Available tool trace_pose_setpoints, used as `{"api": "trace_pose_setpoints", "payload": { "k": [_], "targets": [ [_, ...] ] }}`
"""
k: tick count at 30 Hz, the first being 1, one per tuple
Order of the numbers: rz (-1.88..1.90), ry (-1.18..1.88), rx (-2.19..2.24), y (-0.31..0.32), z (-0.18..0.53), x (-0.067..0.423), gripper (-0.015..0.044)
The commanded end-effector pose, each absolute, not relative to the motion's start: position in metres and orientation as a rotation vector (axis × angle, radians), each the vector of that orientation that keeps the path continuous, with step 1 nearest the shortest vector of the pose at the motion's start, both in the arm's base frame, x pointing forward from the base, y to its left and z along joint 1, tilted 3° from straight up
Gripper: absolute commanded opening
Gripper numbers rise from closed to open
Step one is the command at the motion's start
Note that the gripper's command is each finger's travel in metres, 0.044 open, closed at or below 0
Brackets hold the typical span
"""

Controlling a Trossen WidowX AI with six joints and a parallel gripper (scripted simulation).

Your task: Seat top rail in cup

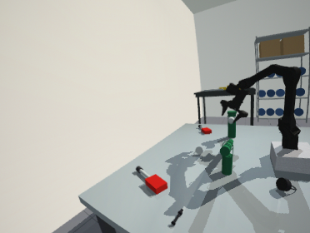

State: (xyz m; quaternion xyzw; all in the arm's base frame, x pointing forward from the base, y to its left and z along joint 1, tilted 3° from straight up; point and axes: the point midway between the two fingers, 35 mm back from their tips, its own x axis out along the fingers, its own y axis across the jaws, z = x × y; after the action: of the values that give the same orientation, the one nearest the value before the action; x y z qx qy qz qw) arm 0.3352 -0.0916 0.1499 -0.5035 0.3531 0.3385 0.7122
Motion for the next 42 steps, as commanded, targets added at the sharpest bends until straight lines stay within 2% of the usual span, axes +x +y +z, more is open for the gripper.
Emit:
{"api": "trace_pose_setpoints", "payload": {
  "k": [1, 16, 36, 42],
  "targets": [
    [0.451, 0.931, -0.643, -0.053, 0.186, 0.32, 0.044],
    [0.032, 0.989, 0.03, -0.01, 0.224, 0.288, 0.044],
    [0.02, 0.995, 0.053, -0.009, 0.223, 0.288, 0.044],
    [-0.182, 1.129, 0.385, -0.003, 0.194, 0.298, 0.044]
  ]
}}
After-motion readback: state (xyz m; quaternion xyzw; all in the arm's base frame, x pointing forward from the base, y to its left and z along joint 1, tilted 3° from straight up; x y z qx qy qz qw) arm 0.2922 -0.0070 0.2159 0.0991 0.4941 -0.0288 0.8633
